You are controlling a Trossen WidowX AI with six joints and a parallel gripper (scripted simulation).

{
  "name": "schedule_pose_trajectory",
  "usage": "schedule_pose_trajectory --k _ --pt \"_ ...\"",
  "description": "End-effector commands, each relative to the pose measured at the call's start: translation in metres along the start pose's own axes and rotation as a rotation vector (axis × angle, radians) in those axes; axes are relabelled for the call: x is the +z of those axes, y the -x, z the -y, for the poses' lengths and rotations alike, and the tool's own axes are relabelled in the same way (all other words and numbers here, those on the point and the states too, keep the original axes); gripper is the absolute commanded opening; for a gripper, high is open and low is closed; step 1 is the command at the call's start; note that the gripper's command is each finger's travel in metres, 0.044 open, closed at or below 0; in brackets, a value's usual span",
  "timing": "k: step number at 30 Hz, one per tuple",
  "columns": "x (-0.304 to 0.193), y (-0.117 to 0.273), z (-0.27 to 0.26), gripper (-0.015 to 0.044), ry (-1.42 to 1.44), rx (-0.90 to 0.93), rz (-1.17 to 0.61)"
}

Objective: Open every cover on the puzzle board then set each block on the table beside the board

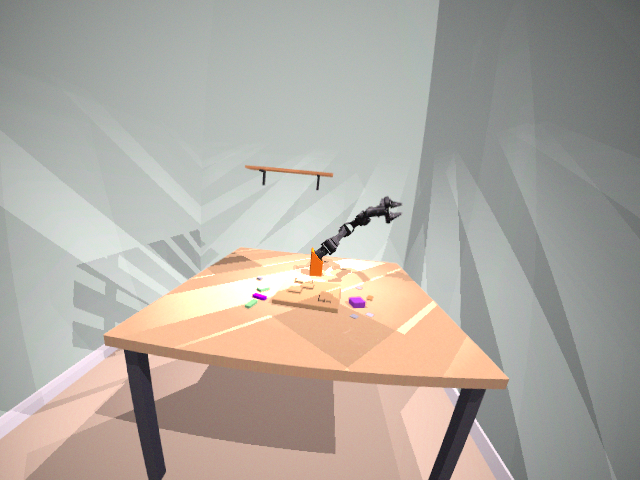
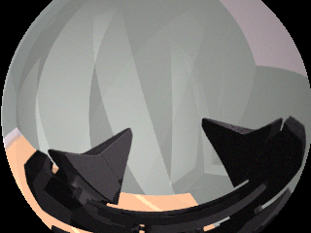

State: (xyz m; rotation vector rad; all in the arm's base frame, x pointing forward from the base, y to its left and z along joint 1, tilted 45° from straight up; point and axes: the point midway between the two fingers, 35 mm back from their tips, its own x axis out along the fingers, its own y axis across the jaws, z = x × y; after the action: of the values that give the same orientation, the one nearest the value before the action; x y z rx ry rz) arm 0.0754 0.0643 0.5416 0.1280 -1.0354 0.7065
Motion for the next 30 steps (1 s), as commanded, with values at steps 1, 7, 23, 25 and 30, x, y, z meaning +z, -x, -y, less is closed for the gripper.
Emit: schedule_pose_trajectory --k 1,7,23,25,30 --pt "0.000 0.000 0.001 0.0374 0.001 -0.002 -0.001" --pt "-0.015 -0.002 0.022 0.0216 0.018 -0.065 -0.040" --pt "-0.062 0.000 0.087 0.0000 0.053 -0.247 -0.174" --pt "-0.069 0.001 0.095 0.0000 0.051 -0.266 -0.199" --pt "-0.087 0.005 0.114 0.0000 0.045 -0.312 -0.261"
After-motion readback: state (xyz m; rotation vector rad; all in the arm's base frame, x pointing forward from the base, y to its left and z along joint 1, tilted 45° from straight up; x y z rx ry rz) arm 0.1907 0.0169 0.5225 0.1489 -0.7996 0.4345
